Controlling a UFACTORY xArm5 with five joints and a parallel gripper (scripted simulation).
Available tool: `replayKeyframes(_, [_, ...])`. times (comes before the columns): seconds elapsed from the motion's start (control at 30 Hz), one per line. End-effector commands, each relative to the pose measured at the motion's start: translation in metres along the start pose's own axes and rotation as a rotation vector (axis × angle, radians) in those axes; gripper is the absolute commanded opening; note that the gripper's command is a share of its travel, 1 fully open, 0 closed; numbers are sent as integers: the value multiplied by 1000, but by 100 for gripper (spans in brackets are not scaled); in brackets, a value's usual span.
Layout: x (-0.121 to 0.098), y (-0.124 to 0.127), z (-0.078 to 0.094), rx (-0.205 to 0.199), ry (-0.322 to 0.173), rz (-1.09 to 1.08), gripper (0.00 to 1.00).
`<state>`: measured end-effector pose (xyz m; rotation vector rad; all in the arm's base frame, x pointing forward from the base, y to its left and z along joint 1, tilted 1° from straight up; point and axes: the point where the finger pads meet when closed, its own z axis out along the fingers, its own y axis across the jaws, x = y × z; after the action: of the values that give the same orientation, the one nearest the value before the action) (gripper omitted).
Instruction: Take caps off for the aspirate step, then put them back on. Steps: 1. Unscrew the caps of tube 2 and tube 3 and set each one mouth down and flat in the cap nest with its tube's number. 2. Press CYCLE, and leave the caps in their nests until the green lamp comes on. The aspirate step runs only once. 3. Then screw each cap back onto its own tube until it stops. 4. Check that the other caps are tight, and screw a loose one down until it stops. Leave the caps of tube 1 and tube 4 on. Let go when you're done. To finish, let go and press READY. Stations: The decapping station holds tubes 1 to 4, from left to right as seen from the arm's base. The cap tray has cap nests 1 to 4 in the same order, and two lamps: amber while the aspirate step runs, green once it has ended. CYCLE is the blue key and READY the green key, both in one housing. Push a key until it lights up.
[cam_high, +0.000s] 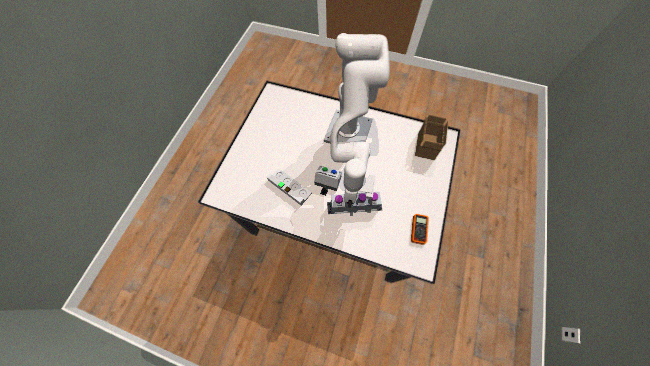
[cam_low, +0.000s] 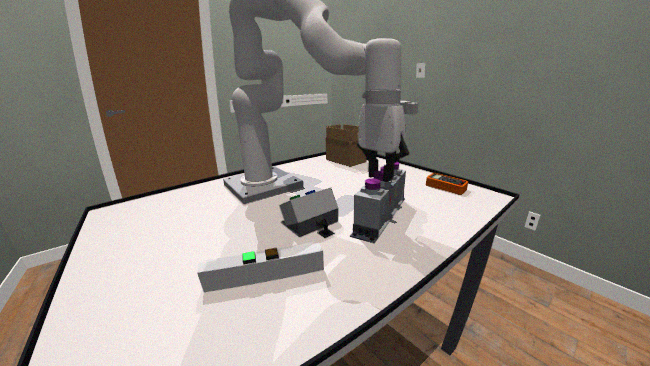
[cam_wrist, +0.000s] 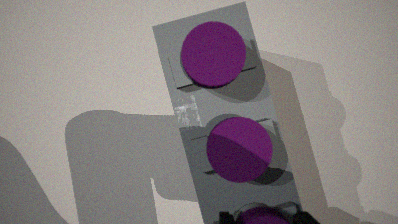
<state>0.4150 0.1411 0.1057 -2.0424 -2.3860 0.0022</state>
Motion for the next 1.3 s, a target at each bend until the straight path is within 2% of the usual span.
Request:
replayKeyframes(0.0, [0,1,-1,-6,-8,137,0])
replayKeyframes(0.17, [0,1,-1,-6,-8,137,0])
replayKeyframes(0.2, [0,1,-1,-6,-8,137,46])
replayKeyframes(0.6, [0,1,-1,-6,-8,137,46])
replayKeyframes(1.27, [0,1,-2,-3,-9,-583,46])
